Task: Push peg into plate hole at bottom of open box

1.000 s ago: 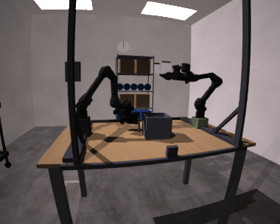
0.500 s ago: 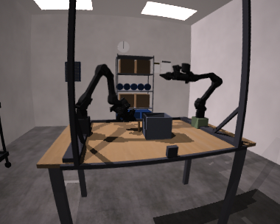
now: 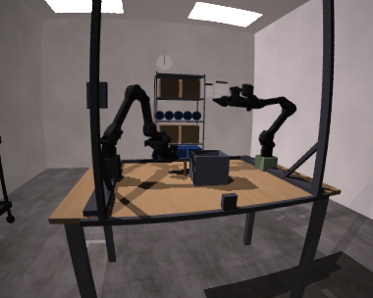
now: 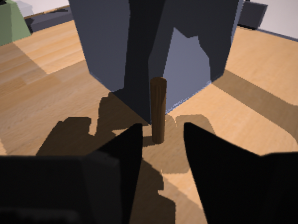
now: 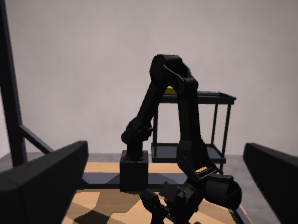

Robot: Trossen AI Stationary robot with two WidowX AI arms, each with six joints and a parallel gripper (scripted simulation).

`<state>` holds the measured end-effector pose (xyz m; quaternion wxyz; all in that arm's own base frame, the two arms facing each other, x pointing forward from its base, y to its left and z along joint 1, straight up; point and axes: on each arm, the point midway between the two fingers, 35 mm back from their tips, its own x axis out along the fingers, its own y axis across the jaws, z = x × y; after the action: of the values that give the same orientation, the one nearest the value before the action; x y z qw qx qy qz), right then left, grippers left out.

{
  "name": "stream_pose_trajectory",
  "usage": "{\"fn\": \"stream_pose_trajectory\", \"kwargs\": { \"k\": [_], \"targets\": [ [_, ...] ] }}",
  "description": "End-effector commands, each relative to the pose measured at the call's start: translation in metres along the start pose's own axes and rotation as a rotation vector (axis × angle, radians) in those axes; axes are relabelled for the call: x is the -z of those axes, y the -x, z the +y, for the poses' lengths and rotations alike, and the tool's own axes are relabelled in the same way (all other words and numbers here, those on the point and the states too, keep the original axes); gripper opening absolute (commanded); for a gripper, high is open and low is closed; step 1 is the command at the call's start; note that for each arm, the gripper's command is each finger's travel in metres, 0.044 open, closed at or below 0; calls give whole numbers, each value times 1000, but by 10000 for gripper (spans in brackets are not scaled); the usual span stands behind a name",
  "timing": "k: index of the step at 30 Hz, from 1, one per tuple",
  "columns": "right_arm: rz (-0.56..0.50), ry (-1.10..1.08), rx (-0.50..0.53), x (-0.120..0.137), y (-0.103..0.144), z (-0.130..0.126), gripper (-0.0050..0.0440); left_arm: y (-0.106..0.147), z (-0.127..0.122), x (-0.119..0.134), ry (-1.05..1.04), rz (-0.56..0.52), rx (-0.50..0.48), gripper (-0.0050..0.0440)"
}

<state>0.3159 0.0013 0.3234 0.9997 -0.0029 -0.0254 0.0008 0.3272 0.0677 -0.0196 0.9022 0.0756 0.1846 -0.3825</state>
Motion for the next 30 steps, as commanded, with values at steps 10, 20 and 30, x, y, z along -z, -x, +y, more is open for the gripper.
{"fn": "stream_pose_trajectory", "kwargs": {
  "k": [10, 20, 30],
  "targets": [
    [10, 4, 3, 4, -1, 0, 440, 7, 3, -14, -9, -6, -24, 126],
    [10, 6, 4, 4, -1, -1, 440, 20, 7, -47, -38, -12, -25, 126],
    [10, 6, 4, 4, -1, -1, 440, 33, 7, -77, -38, -12, -25, 126]
  ]
}}
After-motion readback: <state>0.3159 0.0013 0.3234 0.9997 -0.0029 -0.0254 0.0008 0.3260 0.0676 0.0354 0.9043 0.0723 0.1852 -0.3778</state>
